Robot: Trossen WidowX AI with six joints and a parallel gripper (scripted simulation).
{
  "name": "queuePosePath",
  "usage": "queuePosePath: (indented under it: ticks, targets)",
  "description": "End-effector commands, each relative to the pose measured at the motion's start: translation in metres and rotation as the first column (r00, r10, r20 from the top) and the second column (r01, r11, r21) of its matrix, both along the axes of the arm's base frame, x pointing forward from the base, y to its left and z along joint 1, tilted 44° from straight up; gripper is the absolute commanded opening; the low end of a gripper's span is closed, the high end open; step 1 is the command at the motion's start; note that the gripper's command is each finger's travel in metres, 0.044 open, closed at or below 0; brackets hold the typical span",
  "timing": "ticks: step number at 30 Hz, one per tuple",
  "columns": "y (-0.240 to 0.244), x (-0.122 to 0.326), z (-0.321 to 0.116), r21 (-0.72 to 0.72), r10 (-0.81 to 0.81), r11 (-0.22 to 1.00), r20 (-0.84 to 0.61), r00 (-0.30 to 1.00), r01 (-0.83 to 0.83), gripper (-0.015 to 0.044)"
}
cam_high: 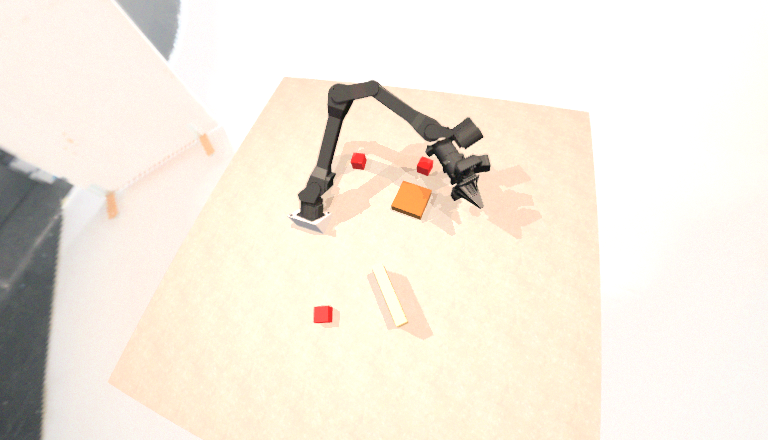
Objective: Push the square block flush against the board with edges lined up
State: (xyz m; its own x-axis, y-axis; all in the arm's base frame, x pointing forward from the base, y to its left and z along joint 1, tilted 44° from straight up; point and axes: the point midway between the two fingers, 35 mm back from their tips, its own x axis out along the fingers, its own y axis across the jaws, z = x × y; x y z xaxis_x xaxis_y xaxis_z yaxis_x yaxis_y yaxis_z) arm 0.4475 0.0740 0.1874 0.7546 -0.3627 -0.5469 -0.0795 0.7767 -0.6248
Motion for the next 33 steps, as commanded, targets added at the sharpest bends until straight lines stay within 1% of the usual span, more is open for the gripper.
queuePosePath:
  ticks: [1, 8, 15, 20, 24, 28, 33]
  targets:
    - [-0.015, 0.005, -0.02, -0.034, 0.024, 0.999, -0.104, 0.994, -0.028, 0.0]
    - [-0.05, 0.008, -0.06, -0.062, 0.079, 0.993, -0.323, 0.943, -0.104, 0.0]
    - [-0.086, 0.002, -0.098, -0.022, 0.146, 0.983, -0.522, 0.84, -0.184, 0.0]
    - [-0.112, -0.008, -0.125, 0.051, 0.211, 0.971, -0.639, 0.74, -0.233, 0.0]
    - [-0.132, -0.018, -0.145, 0.131, 0.275, 0.957, -0.705, 0.654, -0.26, 0.0]
    - [-0.15, -0.031, -0.162, 0.217, 0.344, 0.935, -0.743, 0.574, -0.28, 0.0]
    - [-0.171, -0.048, -0.18, 0.331, 0.438, 0.897, -0.756, 0.487, -0.293, 0.0]
